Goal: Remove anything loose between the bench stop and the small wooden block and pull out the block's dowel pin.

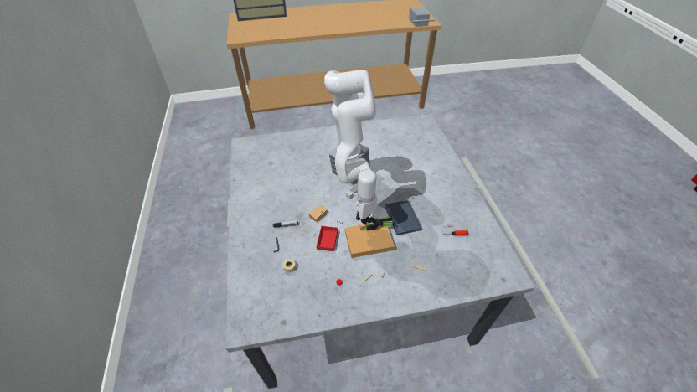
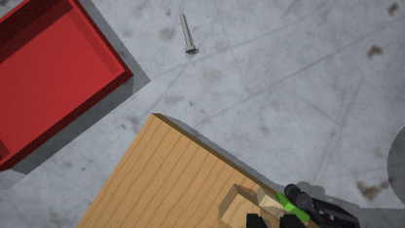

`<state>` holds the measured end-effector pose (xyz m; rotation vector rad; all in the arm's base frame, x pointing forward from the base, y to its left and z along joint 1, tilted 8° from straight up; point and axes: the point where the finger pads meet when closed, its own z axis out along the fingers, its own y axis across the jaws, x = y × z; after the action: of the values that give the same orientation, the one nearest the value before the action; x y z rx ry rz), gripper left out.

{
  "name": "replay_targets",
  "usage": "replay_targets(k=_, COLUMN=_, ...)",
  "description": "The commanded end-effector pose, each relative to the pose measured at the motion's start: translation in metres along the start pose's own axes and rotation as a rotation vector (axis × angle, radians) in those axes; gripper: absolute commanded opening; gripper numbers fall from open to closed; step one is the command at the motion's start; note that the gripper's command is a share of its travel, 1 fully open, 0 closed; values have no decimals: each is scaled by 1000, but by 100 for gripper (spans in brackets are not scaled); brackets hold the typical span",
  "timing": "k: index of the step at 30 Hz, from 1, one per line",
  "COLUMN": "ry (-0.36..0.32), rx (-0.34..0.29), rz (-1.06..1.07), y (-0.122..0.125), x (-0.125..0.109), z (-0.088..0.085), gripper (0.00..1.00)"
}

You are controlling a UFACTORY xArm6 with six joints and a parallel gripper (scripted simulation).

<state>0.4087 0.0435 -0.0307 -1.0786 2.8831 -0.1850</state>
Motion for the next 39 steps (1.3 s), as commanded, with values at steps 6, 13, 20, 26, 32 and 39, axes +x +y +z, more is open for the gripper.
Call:
replay_targets(k=6, ry=-2, rx=3, rz=44, y=-1, x=-1, z=-1, gripper=0)
replay_targets(k=13, ry=-3, rx=3, rz=81, y=-1, x=-1, z=-1, gripper=0)
replay_targets(k=20, ry=-3, rx=3, rz=117, y=-1, x=-1, z=-1, gripper=0)
replay_targets(k=26, ry=-3, rx=3, rz=135, y=-1, x=-1, z=-1, gripper=0)
replay_targets(k=32, ry=-3, rx=2, rz=162, y=-1, x=-1, z=-1, gripper=0)
replay_targets(k=39, ry=-3, rx=2, rz=183, y=-1, x=-1, z=-1, gripper=0)
